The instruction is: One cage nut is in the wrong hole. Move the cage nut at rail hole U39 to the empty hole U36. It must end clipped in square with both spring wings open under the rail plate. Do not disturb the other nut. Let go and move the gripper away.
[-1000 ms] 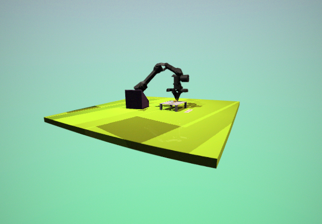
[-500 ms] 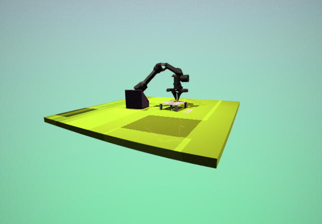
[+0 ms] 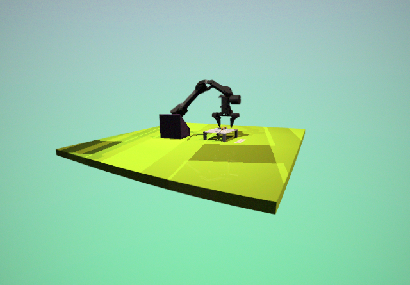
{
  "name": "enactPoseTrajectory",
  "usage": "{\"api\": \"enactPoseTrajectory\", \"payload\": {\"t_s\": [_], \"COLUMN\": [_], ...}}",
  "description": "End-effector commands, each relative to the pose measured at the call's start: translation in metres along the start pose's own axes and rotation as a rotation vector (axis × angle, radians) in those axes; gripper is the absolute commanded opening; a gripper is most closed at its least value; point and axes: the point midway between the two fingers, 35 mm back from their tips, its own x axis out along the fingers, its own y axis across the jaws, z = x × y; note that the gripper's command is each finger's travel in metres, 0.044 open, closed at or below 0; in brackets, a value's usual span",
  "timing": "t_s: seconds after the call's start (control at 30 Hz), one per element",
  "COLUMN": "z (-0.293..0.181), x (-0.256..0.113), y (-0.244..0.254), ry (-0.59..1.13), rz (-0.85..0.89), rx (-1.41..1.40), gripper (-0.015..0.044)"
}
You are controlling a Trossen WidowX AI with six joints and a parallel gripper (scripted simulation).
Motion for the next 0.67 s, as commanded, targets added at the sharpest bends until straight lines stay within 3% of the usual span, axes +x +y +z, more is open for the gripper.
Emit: {"api": "enactPoseTrajectory", "payload": {"t_s": [0.0,0.13,0.63], "z": [-0.001,-0.002,-0.002], "x": [-0.011,-0.050,-0.050], "y": [-0.001,0.000,0.000], "ry": [0.001,0.002,0.002], "rz": [0.000,0.000,0.000], "rx": [-0.001,0.000,0.000], "gripper": [0.0440,0.0440,0.0440]}}
